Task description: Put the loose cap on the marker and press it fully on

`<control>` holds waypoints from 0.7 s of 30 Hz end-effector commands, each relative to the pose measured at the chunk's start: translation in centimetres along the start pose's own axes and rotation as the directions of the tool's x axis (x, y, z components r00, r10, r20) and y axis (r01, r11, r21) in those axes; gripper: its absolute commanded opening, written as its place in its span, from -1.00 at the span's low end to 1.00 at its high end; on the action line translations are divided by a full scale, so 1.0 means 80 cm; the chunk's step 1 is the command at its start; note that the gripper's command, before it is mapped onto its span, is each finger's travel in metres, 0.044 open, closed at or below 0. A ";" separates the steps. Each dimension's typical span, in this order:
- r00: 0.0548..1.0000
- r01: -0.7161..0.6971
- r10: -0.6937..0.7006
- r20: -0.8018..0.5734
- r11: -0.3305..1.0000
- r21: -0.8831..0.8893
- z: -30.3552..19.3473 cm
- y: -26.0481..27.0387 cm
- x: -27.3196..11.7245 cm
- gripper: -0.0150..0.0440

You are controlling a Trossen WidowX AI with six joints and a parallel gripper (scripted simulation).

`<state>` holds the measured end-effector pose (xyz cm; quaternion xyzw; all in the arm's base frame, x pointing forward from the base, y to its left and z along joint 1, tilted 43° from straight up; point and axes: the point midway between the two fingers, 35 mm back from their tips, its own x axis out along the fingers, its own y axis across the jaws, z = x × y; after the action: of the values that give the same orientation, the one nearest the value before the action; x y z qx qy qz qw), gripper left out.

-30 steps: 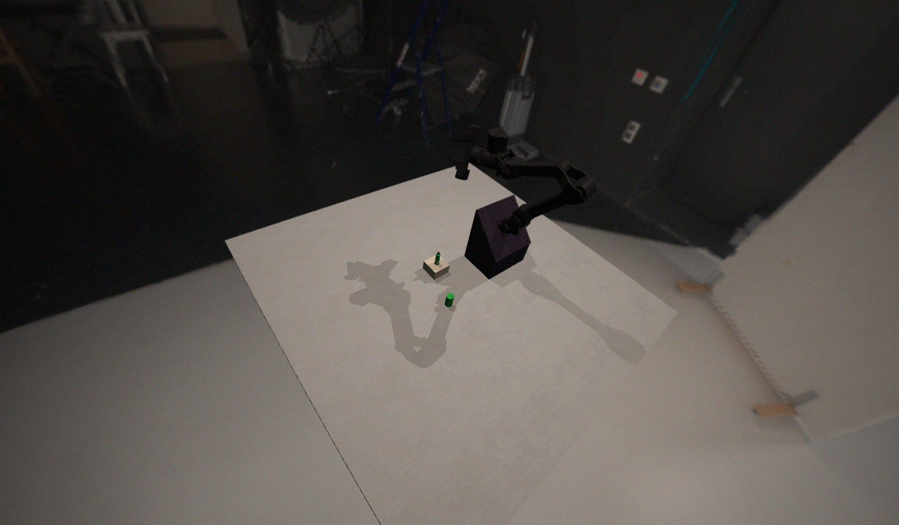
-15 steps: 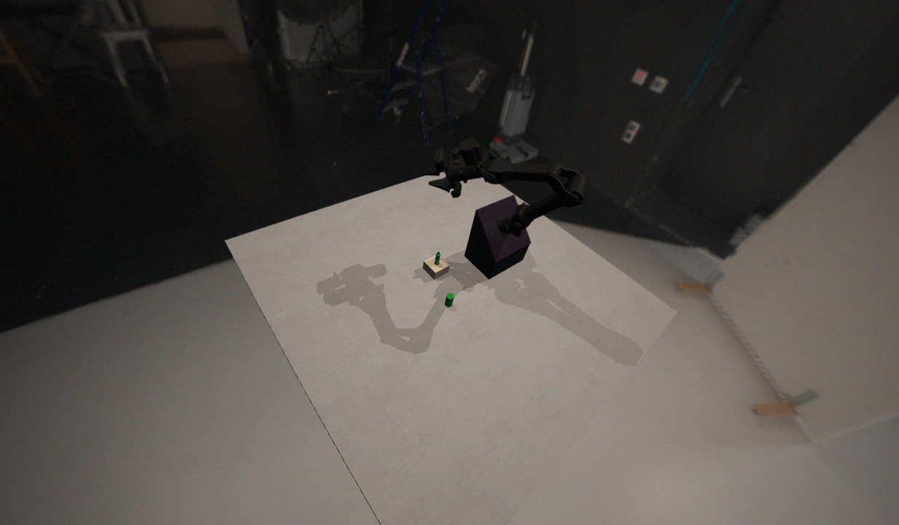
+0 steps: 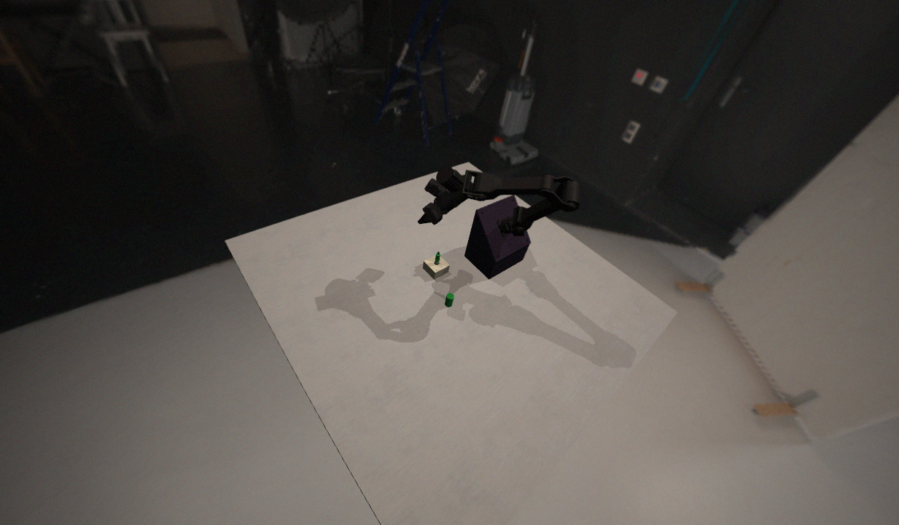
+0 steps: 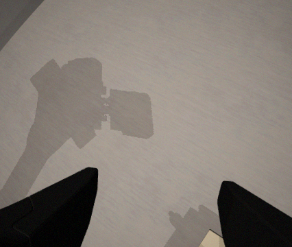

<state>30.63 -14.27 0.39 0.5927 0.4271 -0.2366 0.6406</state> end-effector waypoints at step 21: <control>0.750 -0.575 -0.278 -0.600 0.175 -0.799 -0.275 0.091 0.025 0.32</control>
<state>32.37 4.60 3.18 0.2073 0.6094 0.2576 0.7206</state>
